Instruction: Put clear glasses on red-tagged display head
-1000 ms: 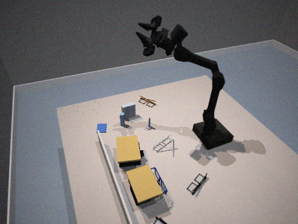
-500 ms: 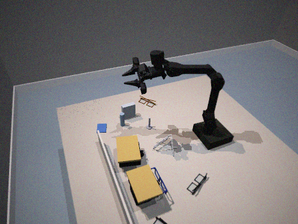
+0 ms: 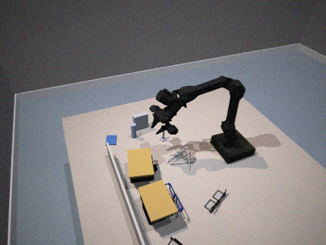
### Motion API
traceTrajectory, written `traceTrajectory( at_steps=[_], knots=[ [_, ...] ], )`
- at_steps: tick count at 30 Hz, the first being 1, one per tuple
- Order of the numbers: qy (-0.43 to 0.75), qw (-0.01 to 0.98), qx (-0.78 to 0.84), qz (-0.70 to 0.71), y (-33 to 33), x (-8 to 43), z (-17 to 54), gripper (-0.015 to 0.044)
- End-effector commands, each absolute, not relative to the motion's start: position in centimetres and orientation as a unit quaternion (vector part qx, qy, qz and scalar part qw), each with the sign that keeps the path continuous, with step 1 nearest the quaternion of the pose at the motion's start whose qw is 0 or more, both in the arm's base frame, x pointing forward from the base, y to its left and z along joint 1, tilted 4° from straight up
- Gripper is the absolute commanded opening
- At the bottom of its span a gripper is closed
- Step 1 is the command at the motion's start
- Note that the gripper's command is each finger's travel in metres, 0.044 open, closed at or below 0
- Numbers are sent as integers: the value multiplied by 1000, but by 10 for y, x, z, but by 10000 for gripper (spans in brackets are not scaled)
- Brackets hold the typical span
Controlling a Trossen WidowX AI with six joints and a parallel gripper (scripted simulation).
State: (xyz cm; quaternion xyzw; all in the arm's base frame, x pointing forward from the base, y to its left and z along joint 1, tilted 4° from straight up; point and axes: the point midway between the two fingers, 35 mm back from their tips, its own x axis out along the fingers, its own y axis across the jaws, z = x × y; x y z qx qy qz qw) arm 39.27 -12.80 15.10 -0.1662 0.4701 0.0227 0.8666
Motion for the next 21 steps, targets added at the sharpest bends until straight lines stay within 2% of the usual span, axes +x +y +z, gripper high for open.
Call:
traceTrajectory(
  at_steps=[1, 8, 17, 20, 21],
  knots=[
    [580, 801, -140, 54, -105, 344, 94, 200],
    [713, 685, -119, 96, -77, 254, 46, 200],
    [717, 681, -118, 97, -74, 253, 45, 200],
    [717, 681, -118, 97, -74, 253, 45, 121],
    [717, 681, -118, 97, -74, 253, 45, 120]
  ],
)
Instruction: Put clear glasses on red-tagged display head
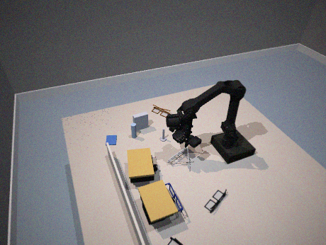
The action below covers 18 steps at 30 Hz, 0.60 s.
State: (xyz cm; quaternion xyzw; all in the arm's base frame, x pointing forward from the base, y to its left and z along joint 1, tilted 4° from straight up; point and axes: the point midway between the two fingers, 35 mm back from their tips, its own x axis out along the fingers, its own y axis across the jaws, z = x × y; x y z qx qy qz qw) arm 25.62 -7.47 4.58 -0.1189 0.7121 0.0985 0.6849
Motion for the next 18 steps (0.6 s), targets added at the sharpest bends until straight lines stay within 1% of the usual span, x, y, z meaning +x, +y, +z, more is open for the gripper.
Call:
traceTrajectory(
  at_steps=[1, 18],
  knots=[
    [717, 681, -118, 97, -74, 253, 45, 120],
    [717, 681, -118, 97, -76, 254, 33, 120]
  ],
)
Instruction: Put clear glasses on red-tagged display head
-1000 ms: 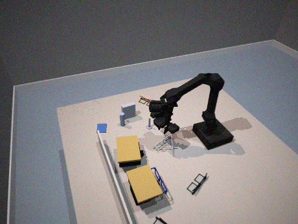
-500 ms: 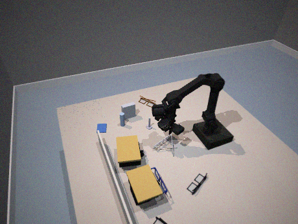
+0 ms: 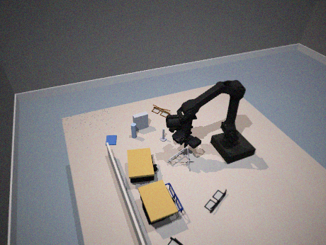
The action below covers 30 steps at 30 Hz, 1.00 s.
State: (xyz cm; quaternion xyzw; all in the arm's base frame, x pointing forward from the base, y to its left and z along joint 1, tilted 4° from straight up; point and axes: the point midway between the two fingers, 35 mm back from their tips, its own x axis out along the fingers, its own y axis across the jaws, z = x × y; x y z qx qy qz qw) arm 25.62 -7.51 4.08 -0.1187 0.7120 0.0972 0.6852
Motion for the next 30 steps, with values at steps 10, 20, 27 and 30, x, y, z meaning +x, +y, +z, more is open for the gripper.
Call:
traceTrajectory(
  at_steps=[10, 20, 27, 30],
  knots=[
    [717, 681, -118, 97, -78, 255, 16, 120],
    [717, 680, -118, 97, -80, 254, 0, 120],
    [717, 680, -118, 97, -81, 253, -12, 120],
    [717, 680, -118, 97, -82, 253, -15, 120]
  ],
)
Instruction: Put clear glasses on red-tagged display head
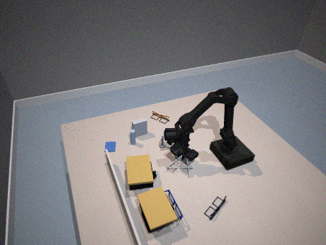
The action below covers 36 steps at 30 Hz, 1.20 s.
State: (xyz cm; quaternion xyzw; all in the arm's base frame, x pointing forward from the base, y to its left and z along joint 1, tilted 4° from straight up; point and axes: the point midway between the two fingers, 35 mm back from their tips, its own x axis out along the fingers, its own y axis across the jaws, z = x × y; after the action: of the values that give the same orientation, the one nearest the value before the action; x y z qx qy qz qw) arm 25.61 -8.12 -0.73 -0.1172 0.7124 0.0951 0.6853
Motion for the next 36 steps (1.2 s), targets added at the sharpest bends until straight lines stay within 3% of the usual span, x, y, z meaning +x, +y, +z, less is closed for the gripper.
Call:
traceTrajectory(
  at_steps=[1, 15, 36],
  knots=[
    [717, 680, -118, 97, -82, 253, -16, 120],
    [717, 680, -118, 97, -77, 251, -16, 120],
    [716, 681, -118, 99, -79, 253, -15, 0]
  ],
)
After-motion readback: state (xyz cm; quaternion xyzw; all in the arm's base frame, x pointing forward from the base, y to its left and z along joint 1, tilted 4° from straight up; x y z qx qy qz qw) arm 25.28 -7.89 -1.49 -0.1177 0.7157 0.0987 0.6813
